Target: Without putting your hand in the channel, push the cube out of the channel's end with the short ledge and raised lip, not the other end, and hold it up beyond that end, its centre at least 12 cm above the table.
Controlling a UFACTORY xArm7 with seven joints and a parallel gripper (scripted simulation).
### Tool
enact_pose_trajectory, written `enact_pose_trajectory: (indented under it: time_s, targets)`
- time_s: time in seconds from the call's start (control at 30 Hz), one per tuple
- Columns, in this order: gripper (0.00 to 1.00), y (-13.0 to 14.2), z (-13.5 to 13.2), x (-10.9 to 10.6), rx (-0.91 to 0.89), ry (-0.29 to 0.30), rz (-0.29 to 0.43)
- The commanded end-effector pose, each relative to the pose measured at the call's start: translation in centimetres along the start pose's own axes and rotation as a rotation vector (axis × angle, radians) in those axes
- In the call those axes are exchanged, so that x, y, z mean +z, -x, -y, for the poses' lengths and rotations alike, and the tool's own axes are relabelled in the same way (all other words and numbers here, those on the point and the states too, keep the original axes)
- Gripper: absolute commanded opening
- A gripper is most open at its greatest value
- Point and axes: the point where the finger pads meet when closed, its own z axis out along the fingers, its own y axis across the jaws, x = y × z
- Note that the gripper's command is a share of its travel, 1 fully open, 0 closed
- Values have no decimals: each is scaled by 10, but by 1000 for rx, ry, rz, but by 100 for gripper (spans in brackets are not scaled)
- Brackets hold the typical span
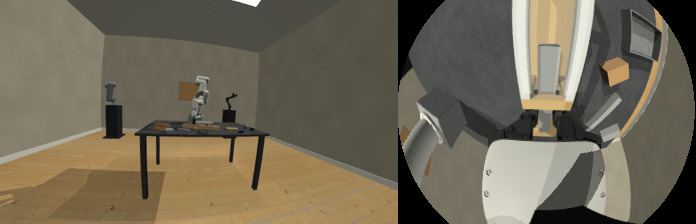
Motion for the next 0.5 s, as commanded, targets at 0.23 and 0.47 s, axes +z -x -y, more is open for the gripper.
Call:
enact_pose_trajectory:
  time_s: [0.23,0.47]
  targets:
    - [38,0,-1,-1,0,3,1]
    - [38,0,-1,-1,0,3,1]
